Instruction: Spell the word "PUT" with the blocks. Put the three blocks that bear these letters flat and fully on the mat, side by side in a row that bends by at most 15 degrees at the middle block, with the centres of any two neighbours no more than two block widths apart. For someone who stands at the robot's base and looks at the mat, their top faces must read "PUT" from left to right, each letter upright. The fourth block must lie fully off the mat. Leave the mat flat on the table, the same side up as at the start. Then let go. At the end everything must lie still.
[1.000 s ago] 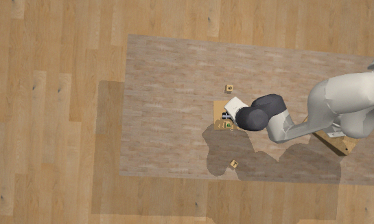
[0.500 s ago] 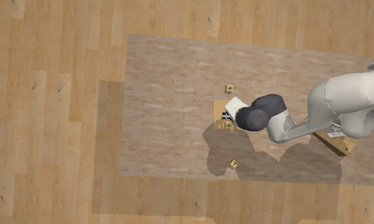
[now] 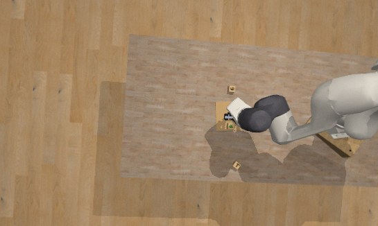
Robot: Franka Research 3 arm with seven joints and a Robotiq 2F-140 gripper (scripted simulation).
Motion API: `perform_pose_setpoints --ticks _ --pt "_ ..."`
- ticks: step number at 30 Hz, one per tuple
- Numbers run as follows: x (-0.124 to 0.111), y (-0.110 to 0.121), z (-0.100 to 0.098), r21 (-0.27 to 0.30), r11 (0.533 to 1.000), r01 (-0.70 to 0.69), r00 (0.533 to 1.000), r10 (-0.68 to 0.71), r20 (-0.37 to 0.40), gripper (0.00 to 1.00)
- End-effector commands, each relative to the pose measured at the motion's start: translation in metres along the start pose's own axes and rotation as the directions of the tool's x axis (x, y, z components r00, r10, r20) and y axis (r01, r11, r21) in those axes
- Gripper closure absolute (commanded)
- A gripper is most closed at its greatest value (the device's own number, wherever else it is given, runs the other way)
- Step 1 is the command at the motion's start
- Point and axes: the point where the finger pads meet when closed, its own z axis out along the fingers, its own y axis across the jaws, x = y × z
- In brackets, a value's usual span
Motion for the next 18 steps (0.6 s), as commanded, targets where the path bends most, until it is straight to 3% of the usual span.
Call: perform_pose_setpoints --ticks 1,18 --pt "-0.0004 -0.0001 0.0006 0.002 1.000 0.001 1.000 -0.001 0.000 0.77" --pt "-0.0004 -0.0001 0.0004 0.001 1.000 0.001 1.000 -0.001 0.000 0.72"
